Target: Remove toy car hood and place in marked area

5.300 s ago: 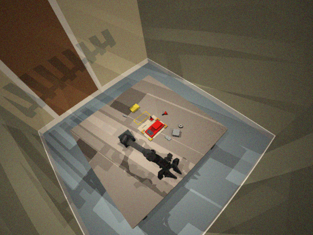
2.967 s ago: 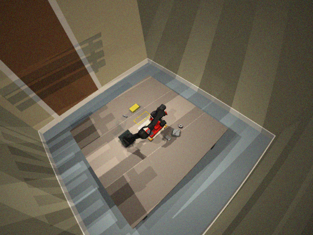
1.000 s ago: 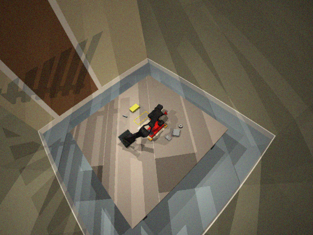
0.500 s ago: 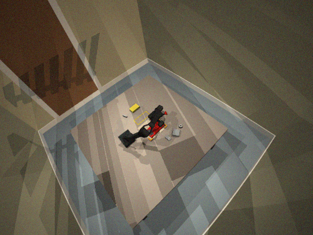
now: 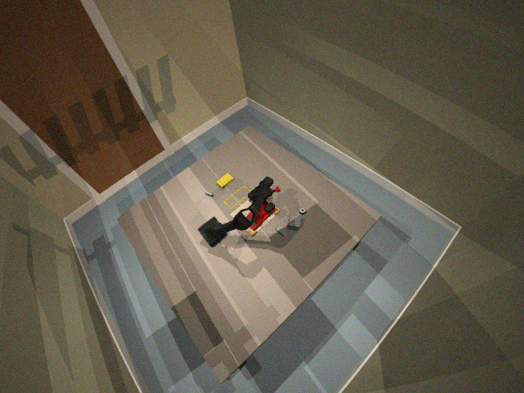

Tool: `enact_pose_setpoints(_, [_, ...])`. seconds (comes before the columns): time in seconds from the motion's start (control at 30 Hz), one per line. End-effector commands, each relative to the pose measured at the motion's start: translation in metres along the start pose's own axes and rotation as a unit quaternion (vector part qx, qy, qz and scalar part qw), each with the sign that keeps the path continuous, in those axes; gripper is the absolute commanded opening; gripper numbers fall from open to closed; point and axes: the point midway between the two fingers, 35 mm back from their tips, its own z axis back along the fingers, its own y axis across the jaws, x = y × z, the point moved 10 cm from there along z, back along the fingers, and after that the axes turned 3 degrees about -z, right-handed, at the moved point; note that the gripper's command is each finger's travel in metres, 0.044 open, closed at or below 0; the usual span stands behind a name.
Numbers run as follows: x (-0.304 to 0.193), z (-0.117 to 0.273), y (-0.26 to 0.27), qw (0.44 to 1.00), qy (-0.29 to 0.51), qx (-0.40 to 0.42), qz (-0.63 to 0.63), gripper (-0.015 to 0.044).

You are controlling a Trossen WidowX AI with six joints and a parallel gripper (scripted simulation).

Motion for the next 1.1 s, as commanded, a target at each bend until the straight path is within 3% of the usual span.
enact_pose_setpoints(0.0, [-0.001, -0.003, 0.001, 1.0, 0.001, -0.003, 0.004, 0.044])
enact_pose_setpoints(1.0, [-0.001, -0.018, 0.0, 1.0, 0.001, -0.004, 0.003, 0.044])
enact_pose_setpoints(1.07, [0.0, -0.015, 0.0, 1.0, 0.0, 0.0, 0.0, 0.0387])
